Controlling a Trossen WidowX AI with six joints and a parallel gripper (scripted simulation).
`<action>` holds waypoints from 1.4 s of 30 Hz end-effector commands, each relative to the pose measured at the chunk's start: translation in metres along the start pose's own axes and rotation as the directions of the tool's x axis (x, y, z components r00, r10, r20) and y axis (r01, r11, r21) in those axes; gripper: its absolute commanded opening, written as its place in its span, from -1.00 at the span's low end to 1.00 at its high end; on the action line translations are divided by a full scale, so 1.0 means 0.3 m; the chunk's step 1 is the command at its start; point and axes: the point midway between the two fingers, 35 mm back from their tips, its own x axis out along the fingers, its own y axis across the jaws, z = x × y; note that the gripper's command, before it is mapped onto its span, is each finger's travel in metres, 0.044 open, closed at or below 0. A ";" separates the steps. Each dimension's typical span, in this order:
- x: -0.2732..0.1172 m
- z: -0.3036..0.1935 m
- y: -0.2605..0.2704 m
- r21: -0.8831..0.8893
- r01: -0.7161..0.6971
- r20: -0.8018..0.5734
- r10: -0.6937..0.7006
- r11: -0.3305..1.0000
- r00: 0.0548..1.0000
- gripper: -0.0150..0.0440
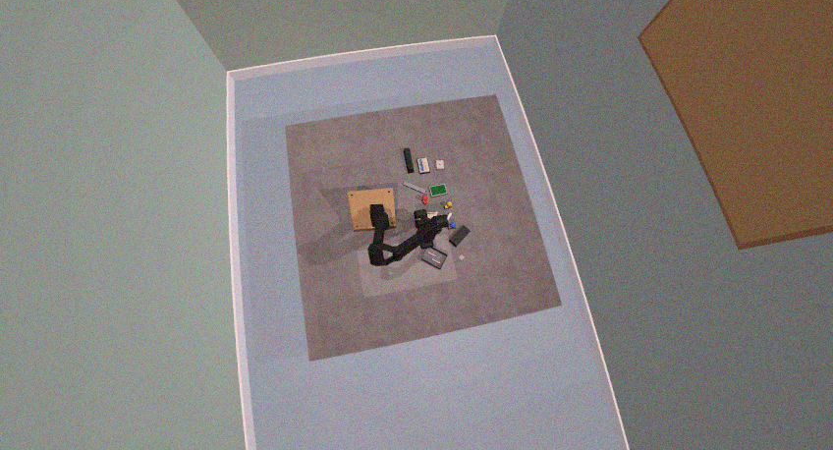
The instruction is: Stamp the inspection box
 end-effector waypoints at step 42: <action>-0.077 0.061 0.034 0.005 -0.009 0.005 0.009 1.000 1.000 -0.49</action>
